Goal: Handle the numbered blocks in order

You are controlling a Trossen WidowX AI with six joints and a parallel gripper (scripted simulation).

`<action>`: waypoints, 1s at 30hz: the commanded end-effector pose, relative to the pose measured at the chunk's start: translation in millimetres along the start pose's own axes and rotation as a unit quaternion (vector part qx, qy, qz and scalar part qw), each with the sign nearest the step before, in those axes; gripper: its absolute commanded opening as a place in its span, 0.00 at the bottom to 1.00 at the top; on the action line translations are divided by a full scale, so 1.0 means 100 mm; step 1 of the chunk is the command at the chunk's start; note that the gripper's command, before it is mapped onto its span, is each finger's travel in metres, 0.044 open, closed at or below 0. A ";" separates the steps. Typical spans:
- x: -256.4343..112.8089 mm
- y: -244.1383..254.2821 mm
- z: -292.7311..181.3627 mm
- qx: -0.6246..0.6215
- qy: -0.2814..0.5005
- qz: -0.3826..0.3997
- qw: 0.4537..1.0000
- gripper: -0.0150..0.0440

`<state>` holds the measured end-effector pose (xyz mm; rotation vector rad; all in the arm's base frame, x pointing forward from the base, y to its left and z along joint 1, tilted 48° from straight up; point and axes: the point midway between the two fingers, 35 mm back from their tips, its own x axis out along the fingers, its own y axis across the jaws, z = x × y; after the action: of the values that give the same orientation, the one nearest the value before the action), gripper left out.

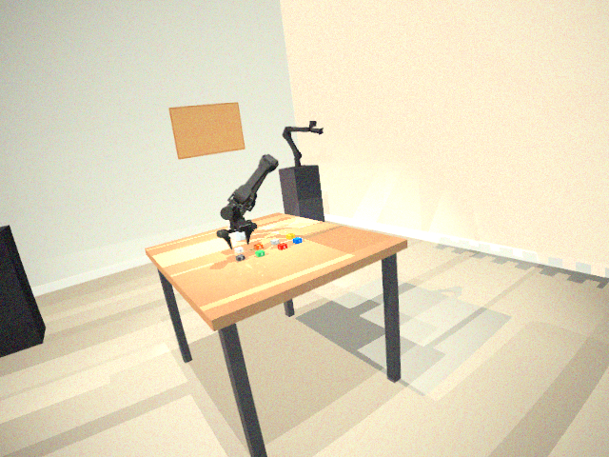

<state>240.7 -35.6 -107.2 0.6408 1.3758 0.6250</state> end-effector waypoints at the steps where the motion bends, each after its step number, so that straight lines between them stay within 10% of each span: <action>1: 0.09 0.02 -0.04 0.006 0.004 0.006 1.000 0.93; 7: 0.16 0.02 -0.05 0.006 0.004 0.006 1.000 0.93; 18: 0.16 0.02 -0.05 0.006 0.004 0.006 1.000 0.46; 30: 0.16 0.02 -0.05 0.006 0.004 0.006 1.000 0.46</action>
<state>237.8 -23.1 -116.6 0.6510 1.3849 0.6316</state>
